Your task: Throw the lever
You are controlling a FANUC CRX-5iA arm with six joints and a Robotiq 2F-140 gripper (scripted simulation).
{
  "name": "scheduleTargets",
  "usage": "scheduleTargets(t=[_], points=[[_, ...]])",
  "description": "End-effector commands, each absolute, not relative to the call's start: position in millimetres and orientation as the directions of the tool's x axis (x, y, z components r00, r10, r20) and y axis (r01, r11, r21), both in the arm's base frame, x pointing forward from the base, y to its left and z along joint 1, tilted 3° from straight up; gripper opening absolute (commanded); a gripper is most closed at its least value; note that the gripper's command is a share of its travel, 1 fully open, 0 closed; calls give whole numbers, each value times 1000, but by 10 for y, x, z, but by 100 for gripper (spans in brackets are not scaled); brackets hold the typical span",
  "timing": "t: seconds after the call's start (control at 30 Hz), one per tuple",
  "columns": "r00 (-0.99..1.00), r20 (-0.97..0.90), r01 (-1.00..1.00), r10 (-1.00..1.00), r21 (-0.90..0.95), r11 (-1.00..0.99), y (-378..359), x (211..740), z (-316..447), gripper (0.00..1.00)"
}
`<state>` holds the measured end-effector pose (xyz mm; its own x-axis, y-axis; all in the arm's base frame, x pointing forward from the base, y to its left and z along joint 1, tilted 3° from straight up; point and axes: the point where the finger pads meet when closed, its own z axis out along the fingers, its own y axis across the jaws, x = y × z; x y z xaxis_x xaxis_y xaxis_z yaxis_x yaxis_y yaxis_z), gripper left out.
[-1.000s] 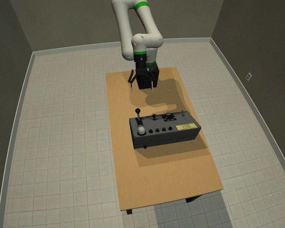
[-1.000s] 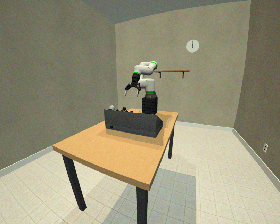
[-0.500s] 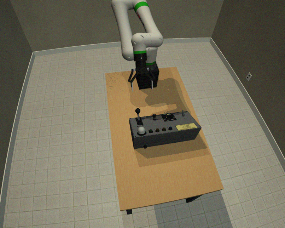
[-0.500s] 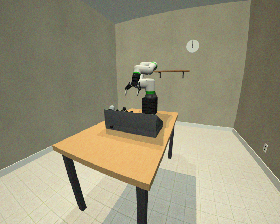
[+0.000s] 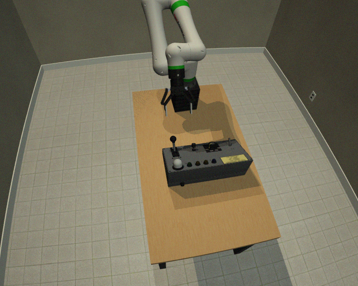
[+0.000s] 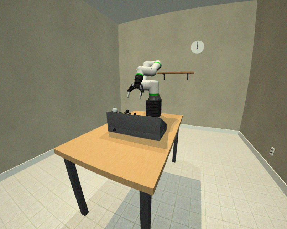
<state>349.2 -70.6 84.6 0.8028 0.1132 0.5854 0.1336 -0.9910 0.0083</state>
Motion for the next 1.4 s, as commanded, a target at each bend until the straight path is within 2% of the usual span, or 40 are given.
scheduleTargets(t=[0.0, 0.57, 0.9, 0.93, 1.37], points=[[819, 561, 144, 119, 0, -990, -751, 3698, 782, 100], [847, 522, 125, 105, -2, -992, -1008, 4200, 433, 100], [847, 521, 124, 105, -2, -992, -1018, 4213, 420, 100], [847, 521, 124, 105, -2, -992, -1018, 4213, 420, 44], [847, 521, 124, 105, -2, -992, -1018, 4213, 420, 44]])
